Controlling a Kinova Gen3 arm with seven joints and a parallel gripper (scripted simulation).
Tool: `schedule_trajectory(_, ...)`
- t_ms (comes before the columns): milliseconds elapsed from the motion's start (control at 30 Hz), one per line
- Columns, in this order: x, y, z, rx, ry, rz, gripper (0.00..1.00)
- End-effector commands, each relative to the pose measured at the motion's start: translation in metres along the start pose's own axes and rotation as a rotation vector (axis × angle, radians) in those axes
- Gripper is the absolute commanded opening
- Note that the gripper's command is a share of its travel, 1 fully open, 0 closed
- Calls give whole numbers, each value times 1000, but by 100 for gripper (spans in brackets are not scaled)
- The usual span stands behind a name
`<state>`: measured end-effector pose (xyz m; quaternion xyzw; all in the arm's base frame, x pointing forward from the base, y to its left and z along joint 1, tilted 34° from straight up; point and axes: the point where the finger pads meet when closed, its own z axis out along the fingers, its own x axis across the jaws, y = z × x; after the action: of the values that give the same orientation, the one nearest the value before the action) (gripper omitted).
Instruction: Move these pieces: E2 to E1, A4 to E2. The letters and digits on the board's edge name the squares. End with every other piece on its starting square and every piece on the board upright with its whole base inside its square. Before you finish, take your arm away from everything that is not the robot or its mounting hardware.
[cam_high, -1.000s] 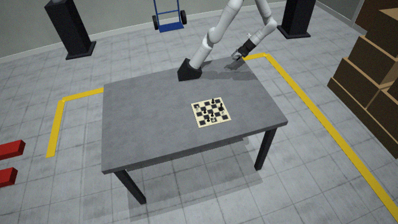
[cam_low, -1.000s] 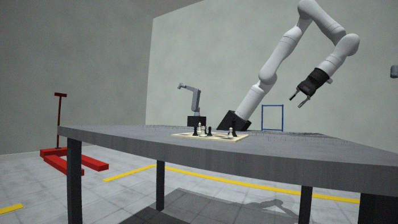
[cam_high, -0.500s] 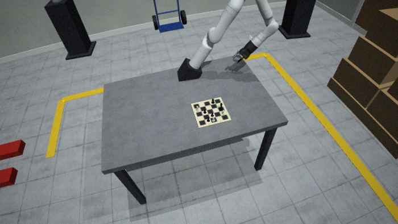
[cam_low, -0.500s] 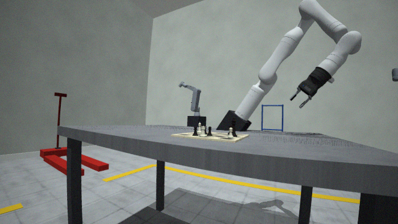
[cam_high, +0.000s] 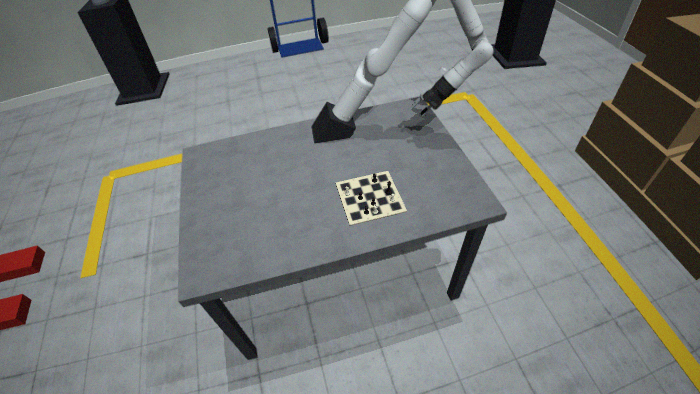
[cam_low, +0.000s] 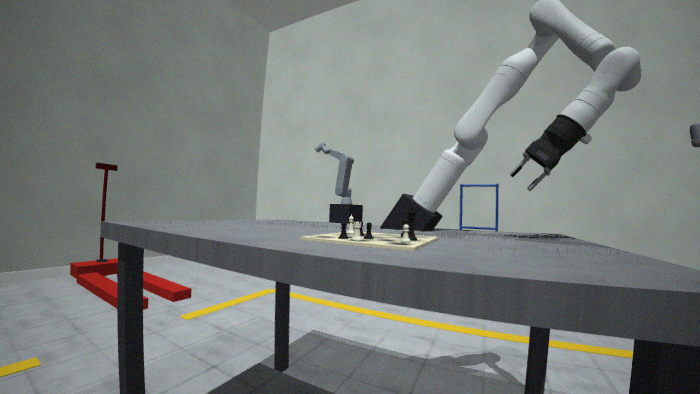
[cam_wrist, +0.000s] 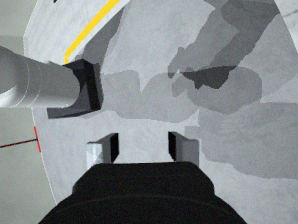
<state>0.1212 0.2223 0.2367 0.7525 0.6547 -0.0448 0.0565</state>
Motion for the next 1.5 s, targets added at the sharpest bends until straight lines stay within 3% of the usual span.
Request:
schedule_trajectory(0, 0, 1, 0, 0, -2, 2, 100)
schedule_trajectory(1467, 6, 44, 5, 19, 15, -19, 100)
